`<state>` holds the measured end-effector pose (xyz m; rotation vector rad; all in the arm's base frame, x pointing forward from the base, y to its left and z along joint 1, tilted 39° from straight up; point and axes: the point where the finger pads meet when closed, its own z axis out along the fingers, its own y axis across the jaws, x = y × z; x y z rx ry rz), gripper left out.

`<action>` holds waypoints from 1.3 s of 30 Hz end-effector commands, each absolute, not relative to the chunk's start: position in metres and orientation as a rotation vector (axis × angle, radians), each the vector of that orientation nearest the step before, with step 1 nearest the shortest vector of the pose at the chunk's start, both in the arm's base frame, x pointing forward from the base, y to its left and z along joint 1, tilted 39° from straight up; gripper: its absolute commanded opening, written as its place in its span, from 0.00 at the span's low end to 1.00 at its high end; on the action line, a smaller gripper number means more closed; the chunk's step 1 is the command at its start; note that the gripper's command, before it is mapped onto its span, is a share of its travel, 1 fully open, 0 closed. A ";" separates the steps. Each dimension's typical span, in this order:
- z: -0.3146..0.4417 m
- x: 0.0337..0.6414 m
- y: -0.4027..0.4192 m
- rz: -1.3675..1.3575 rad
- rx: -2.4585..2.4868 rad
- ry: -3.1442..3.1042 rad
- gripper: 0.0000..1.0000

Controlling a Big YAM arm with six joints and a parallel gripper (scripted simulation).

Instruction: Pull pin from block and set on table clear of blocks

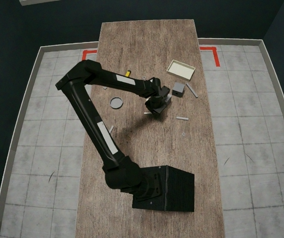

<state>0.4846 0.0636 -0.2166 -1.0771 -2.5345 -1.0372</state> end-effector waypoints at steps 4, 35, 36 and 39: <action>-0.205 0.490 0.066 -1.046 -1.081 -2.551 0.00; -0.213 0.467 0.061 -1.034 -1.071 -2.553 0.00; -0.213 0.467 0.061 -1.034 -1.071 -2.553 0.00; -0.213 0.467 0.061 -1.034 -1.071 -2.553 0.00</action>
